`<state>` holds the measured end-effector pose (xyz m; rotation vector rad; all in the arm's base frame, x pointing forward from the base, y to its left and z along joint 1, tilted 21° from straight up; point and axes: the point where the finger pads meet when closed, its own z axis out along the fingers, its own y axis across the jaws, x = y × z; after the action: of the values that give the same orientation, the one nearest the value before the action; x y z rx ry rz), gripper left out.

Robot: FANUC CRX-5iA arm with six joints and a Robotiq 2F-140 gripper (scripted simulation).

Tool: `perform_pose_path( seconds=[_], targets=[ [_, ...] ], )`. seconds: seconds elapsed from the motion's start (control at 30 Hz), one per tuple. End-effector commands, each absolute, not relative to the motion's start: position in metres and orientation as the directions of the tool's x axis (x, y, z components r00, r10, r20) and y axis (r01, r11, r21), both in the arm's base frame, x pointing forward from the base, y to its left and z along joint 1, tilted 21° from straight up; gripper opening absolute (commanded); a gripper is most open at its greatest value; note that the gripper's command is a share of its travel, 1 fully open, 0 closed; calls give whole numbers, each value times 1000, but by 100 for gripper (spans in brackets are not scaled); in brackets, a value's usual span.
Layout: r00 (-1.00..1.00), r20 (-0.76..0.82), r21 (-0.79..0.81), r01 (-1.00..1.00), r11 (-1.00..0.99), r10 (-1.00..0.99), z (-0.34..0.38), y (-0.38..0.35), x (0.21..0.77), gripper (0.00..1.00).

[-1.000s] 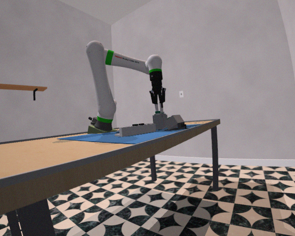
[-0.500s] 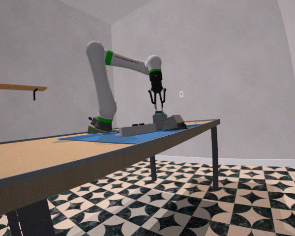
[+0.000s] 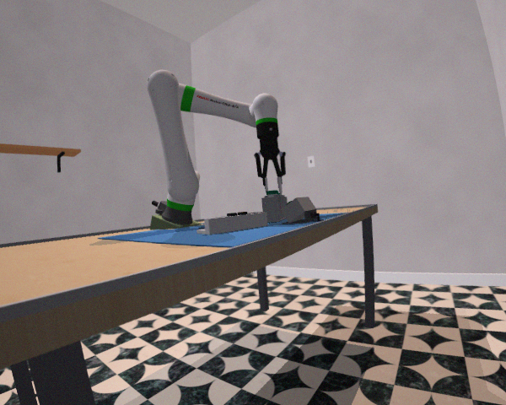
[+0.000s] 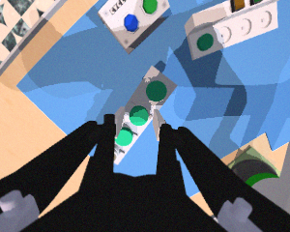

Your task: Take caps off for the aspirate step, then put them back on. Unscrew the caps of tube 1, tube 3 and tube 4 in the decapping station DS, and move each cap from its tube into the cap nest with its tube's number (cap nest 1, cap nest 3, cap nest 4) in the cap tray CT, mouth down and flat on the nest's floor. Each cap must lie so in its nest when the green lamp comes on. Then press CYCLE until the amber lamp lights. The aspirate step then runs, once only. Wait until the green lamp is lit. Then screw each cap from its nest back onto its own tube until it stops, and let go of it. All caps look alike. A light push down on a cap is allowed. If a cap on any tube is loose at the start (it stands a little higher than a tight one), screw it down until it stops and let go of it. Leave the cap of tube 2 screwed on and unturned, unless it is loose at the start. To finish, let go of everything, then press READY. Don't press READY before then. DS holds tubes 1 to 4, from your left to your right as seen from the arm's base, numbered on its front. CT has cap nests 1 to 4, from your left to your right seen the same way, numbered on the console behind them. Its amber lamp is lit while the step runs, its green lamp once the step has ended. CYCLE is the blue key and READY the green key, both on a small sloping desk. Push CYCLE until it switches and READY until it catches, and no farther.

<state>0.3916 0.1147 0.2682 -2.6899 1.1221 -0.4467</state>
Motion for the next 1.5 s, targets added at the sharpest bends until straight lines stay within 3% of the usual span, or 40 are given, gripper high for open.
perform_pose_path(
  seconds=[0.0, 0.27, 0.37, 0.57, 0.67, 0.73, 1.03, 1.33, 1.37, 1.47],
  targets=[
    [669, 199, -288, -658, -696, -716, 268, 115, 392, 35],
    [669, 199, -288, -658, -696, -716, 268, 115, 392, 35],
    [486, 122, -329, -803, -497, -866, 268, 115, 392, 35],
    [282, 40, -348, -895, -277, -959, 268, 115, 392, 35],
    [272, 37, -349, -898, -267, -962, 268, 115, 392, 35],
    [119, -22, -350, -931, -104, -993, 268, 115, 392, 35],
    [-218, -146, -318, -913, 255, -965, 268, 115, 392, 35],
    [-235, -150, -317, -909, 272, -960, 268, 114, 392, 35],
    [-235, -150, -317, -909, 272, -960, 268, 114, 392, 0],
    [-235, -150, -317, -909, 272, -960, 268, 114, 392, 0]
  ],
)
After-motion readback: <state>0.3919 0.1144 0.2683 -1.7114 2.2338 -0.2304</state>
